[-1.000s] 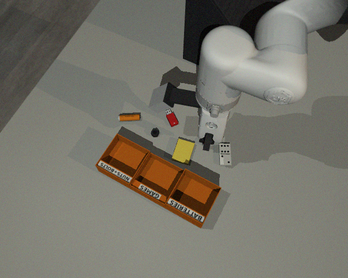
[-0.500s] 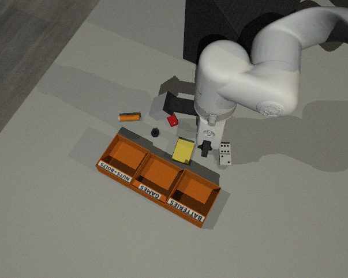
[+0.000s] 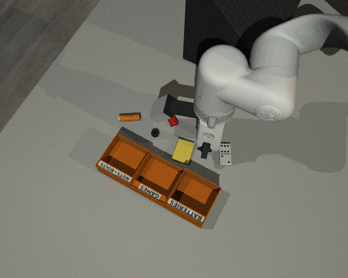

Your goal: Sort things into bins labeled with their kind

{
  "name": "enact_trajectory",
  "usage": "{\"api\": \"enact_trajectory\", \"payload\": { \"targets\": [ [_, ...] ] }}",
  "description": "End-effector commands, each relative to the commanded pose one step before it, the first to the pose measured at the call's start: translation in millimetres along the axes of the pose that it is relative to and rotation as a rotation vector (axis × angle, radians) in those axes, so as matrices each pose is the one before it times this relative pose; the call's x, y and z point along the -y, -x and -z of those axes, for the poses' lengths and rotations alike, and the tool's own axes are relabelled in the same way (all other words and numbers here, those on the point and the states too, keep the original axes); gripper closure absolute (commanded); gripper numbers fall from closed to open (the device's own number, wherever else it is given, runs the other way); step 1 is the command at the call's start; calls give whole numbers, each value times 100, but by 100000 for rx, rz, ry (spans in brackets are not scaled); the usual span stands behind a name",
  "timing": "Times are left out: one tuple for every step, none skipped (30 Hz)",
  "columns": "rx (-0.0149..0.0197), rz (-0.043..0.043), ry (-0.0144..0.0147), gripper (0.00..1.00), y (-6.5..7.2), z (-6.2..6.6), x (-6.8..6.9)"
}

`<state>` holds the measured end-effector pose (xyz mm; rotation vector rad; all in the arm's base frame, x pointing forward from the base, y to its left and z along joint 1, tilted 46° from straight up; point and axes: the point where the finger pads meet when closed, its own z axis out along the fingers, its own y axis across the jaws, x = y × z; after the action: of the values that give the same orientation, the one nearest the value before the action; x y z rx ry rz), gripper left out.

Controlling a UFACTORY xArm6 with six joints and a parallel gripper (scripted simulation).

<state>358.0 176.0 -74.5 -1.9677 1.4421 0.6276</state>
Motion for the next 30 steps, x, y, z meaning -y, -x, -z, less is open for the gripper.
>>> {"api": "enact_trajectory", "payload": {
  "targets": [
    [-107, 53, -241, 70, -25, 8, 91],
    [0, 0, 0, 70, 1, -1, -2],
    [0, 0, 0, 70, 0, 0, 0],
    [0, 0, 0, 70, 0, 0, 0],
    [0, 0, -1, 70, 0, -2, -2],
    [0, 0, 0, 70, 0, 0, -2],
    [0, 0, 0, 70, 0, 0, -2],
    [0, 0, 0, 70, 0, 0, -1],
    [0, 0, 0, 100, 0, 0, 0],
    [0, 0, 0, 100, 0, 0, 0],
    [0, 0, 0, 100, 0, 0, 0],
    [-3, 1, -6, 100, -2, 6, 6],
    [-1, 1, -3, 100, 0, 0, 0],
    [-1, 0, -1, 100, 0, 0, 0],
    [0, 0, 0, 100, 0, 0, 0],
    [0, 0, 0, 100, 0, 0, 0],
    [0, 0, 0, 100, 0, 0, 0],
    [0, 0, 0, 100, 0, 0, 0],
    [0, 0, 0, 100, 0, 0, 0],
    [0, 0, 0, 100, 0, 0, 0],
    [0, 0, 0, 100, 0, 0, 0],
    [0, 0, 0, 100, 0, 0, 0],
    [0, 0, 0, 100, 0, 0, 0],
    [0, 0, 0, 100, 0, 0, 0],
    [0, 0, 0, 100, 0, 0, 0],
    [0, 0, 0, 100, 0, 0, 0],
    [0, 0, 0, 100, 0, 0, 0],
    [0, 0, 0, 100, 0, 0, 0],
    [0, 0, 0, 100, 0, 0, 0],
    [0, 0, 0, 100, 0, 0, 0]
  ]
}}
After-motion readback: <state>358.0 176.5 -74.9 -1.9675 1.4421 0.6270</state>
